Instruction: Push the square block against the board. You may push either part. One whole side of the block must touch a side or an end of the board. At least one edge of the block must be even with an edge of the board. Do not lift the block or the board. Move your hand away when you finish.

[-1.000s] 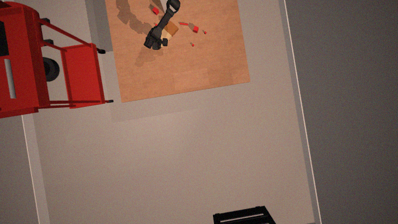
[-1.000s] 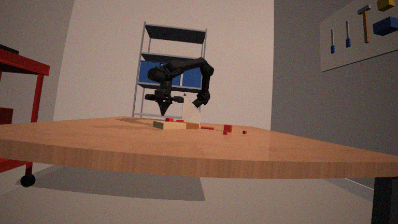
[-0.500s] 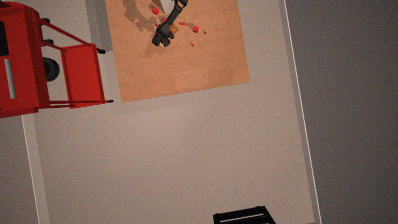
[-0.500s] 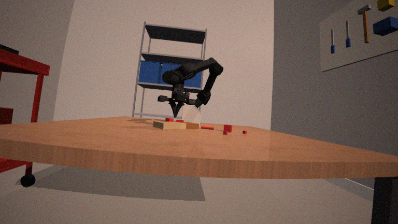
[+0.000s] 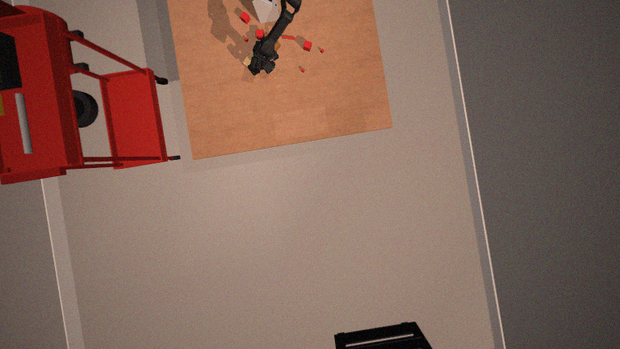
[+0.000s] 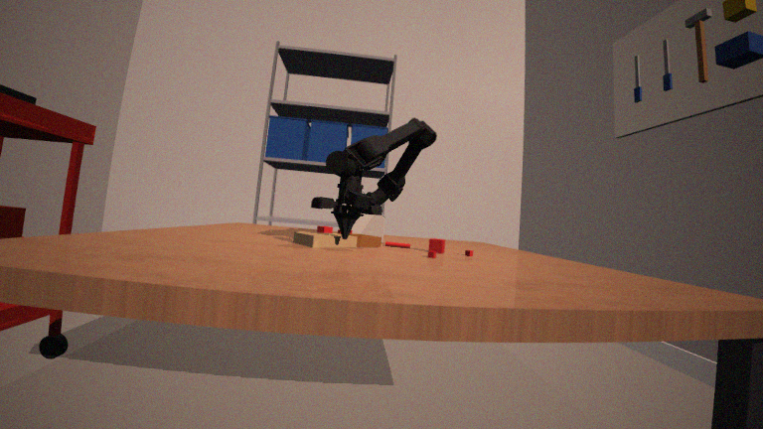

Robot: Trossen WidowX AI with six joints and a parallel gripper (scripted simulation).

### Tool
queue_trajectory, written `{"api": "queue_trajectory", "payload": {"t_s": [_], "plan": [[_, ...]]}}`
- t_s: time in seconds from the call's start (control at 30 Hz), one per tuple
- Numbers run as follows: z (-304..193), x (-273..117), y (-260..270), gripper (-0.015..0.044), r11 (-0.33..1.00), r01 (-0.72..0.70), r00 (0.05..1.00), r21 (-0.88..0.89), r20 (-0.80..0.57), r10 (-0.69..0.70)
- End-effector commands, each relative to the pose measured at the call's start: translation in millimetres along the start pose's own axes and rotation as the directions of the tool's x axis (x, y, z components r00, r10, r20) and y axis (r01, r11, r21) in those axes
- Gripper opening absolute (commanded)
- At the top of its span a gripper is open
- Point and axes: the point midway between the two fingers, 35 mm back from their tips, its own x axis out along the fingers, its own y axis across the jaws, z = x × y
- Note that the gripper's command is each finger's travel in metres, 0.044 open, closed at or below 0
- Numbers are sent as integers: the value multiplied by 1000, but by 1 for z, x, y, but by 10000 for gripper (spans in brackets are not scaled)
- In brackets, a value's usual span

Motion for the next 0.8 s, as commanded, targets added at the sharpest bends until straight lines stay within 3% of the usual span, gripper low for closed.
{"api": "queue_trajectory", "payload": {"t_s": [0.0, 0.77], "plan": [[-8, 21, 4, 0, 1000, -22, 1000, 15, -17, 22], [-28, 21, 4, 0, 1000, -21, 1000, 16, -18, 22]]}}
